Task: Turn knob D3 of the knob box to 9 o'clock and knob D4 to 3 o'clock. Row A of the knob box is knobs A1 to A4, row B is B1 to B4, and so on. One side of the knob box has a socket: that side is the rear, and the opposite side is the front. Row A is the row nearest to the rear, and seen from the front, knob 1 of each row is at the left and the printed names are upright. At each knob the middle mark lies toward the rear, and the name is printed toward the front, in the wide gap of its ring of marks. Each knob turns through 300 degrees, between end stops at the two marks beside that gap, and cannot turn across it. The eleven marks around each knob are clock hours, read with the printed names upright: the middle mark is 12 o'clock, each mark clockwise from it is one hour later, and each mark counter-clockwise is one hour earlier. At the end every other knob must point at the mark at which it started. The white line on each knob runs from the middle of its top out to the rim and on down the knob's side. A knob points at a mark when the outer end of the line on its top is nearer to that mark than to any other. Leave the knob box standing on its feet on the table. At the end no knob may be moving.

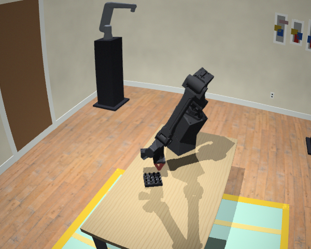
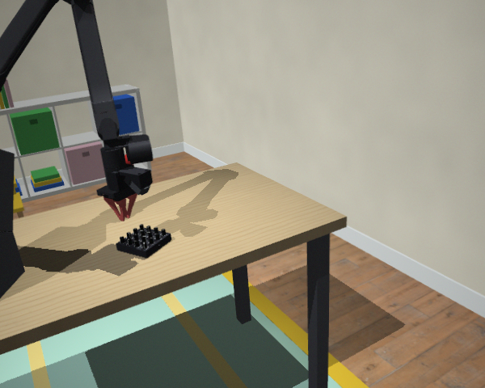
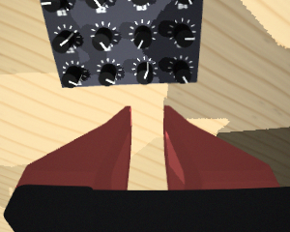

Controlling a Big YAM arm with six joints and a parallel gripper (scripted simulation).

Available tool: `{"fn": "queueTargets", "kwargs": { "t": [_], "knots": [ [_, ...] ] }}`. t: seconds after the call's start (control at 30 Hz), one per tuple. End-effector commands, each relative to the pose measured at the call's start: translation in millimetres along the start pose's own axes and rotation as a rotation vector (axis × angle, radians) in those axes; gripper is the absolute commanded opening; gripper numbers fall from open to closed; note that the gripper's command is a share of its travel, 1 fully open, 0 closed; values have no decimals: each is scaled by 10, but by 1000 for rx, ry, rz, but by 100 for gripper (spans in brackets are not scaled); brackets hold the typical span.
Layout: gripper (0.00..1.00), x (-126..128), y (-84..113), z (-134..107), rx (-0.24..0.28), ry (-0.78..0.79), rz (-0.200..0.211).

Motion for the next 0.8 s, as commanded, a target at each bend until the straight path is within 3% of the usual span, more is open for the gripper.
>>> {"fn": "queueTargets", "kwargs": {
  "t": [0.0,0.77],
  "knots": [
    [19,28,-25,60,-16,-7,6],
    [19,17,-292,46,-14,-10,5]
  ]
}}
Point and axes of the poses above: the point where the finger pads meet when closed, its own y axis back along the fingers, its own x axis across the jaws, z = x × y, the point moved 10 cm from there along y, back along the fingers, and after that the axes turned 14 degrees about y, right-handed, at the moved point
